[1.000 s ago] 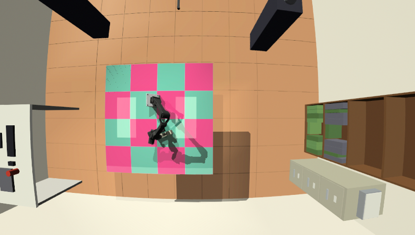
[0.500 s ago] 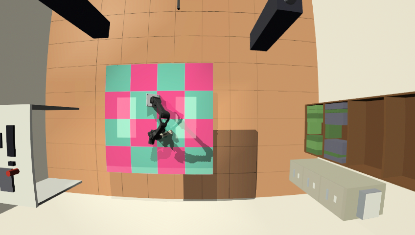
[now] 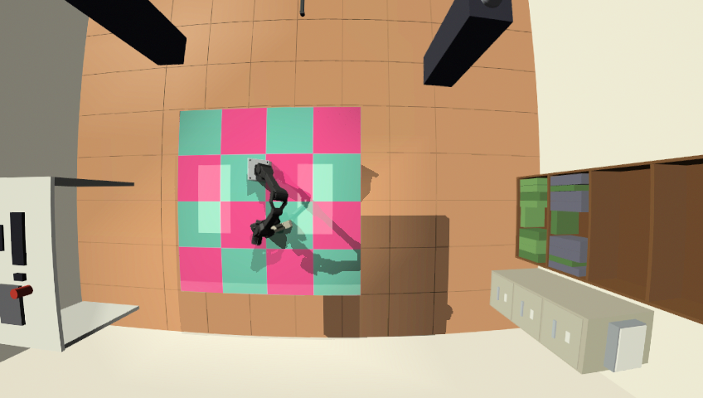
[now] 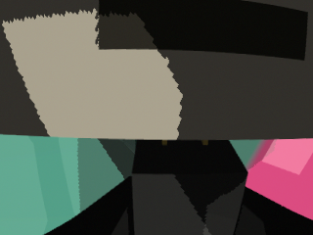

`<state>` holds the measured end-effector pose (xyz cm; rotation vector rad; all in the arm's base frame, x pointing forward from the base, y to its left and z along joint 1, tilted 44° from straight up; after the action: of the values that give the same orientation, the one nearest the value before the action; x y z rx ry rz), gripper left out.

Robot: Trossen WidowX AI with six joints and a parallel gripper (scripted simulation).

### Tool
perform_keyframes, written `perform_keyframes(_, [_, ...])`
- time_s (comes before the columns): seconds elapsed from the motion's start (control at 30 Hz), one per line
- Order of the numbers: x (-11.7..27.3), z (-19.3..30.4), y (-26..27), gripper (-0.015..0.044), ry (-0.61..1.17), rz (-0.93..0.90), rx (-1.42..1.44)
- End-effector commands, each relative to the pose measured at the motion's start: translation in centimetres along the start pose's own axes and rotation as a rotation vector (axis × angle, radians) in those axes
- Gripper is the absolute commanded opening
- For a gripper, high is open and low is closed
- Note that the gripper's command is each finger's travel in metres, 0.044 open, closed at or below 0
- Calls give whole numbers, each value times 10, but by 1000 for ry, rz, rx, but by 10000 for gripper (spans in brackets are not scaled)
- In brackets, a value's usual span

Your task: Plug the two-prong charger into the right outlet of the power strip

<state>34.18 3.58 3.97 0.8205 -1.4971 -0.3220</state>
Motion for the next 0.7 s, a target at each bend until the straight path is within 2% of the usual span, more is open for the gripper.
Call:
perform_keyframes(0.0, [1,-2,1,0,-3,-5,-5])
perform_keyframes(0.67, [1,-7,1,0,-3,-5,-4])
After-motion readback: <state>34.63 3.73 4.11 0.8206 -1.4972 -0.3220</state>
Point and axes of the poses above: the point midway between the two fingers, 35 mm back from their tips, its own x axis back along the fingers, its own y axis across the jaws, z = x × y, the point moved 6 cm from there along x, back along the fingers, and after that the axes turned 7 degrees about -x, right-handed, at the moved point
